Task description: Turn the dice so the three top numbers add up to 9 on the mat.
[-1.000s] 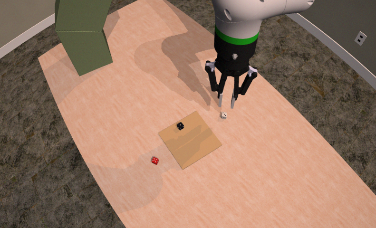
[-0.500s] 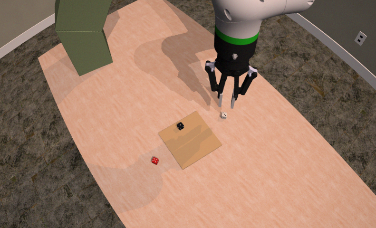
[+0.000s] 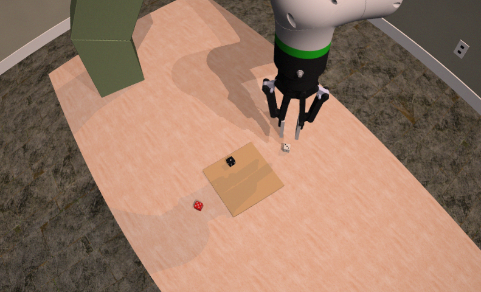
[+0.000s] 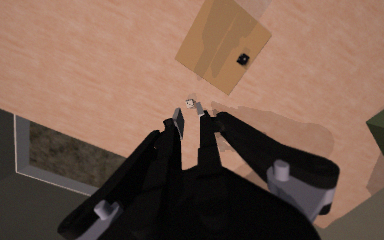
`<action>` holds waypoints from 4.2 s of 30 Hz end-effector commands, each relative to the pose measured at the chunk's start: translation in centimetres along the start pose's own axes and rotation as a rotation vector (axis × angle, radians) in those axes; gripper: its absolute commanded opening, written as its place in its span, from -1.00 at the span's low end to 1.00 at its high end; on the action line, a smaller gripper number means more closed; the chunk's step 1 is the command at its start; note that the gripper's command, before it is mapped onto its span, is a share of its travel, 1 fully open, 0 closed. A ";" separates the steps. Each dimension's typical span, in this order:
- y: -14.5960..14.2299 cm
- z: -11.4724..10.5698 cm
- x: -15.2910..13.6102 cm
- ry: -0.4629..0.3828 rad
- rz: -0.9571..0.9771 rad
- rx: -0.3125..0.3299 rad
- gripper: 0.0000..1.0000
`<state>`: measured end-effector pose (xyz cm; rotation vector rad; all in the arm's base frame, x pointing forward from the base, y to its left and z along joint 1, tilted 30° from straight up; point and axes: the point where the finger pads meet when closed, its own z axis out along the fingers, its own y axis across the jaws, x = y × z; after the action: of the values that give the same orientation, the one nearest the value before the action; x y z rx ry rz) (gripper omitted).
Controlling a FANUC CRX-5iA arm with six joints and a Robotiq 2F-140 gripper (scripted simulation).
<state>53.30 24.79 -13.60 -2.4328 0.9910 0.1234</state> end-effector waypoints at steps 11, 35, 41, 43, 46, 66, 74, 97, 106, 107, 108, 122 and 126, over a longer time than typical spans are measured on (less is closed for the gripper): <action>0.0 1.5 0.0 0.000 0.000 0.000 -0.63; 0.0 4.4 0.0 0.000 0.000 0.000 -0.63; 0.0 4.8 0.0 0.000 0.000 0.000 -0.63; 0.0 4.8 0.0 0.000 0.000 0.000 -0.63; 0.0 4.9 0.0 0.000 0.000 0.000 -0.63; 0.0 4.9 0.0 0.000 0.000 0.000 -0.63; 0.0 4.9 0.0 0.000 0.000 0.000 -0.63; 0.0 5.5 0.0 0.000 0.000 0.000 -0.63; 0.0 6.4 0.0 0.000 0.000 0.000 -0.63; 0.0 6.5 0.0 0.000 0.000 0.000 -0.63; 0.0 6.6 0.0 0.000 0.000 0.000 -0.63; 0.0 7.1 0.0 0.000 0.000 0.000 -0.63; 0.0 7.1 0.0 0.000 0.000 0.000 -0.63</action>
<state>54.03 28.22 -19.79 -2.4328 0.9909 0.1233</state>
